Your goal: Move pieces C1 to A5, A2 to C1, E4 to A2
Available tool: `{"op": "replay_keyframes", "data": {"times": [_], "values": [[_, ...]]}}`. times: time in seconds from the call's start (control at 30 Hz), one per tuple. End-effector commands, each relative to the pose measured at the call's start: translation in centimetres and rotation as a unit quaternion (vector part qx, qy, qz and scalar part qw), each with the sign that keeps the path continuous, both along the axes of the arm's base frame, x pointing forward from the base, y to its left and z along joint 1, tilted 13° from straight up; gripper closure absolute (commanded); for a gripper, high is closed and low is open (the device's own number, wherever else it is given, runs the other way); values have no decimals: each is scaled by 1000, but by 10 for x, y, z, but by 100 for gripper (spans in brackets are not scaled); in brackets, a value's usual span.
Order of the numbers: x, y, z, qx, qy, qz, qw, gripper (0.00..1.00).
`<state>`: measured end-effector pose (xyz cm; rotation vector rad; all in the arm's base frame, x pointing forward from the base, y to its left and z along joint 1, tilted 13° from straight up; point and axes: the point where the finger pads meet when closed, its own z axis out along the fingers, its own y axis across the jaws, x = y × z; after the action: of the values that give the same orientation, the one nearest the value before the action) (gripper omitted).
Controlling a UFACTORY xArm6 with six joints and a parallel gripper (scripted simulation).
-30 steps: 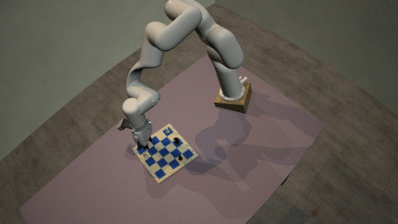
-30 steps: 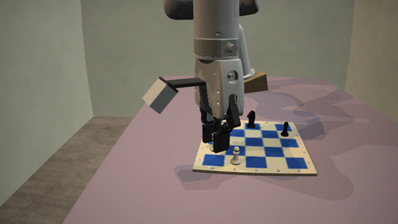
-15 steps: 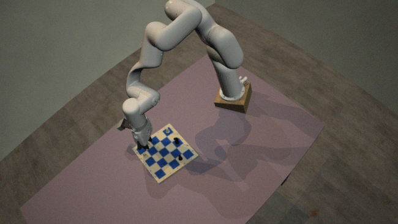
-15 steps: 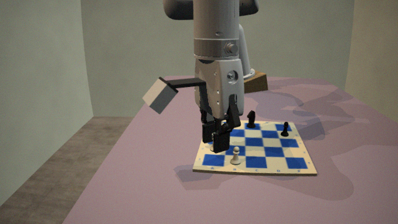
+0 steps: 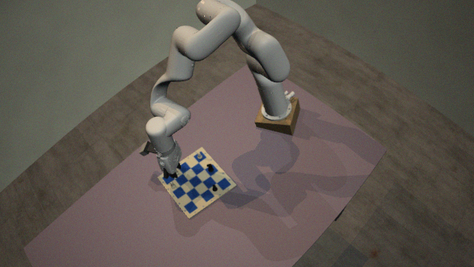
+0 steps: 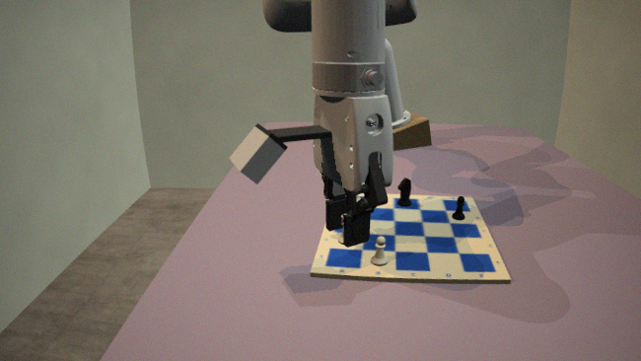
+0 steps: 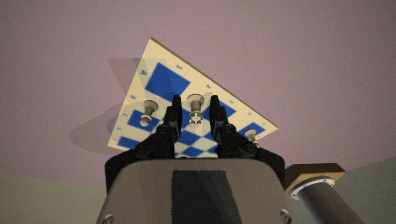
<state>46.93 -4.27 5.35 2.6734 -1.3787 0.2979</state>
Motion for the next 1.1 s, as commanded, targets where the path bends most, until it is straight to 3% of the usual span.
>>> {"op": "replay_keyframes", "data": {"times": [0.0, 0.13, 0.17, 1.07], "values": [[1, 0, 2, 0, -2, 0, 1000, 63], [1, 0, 2, 0, -2, 0, 1000, 63], [1, 0, 2, 0, -2, 0, 1000, 100], [1, 0, 2, 0, -2, 0, 1000, 100]]}}
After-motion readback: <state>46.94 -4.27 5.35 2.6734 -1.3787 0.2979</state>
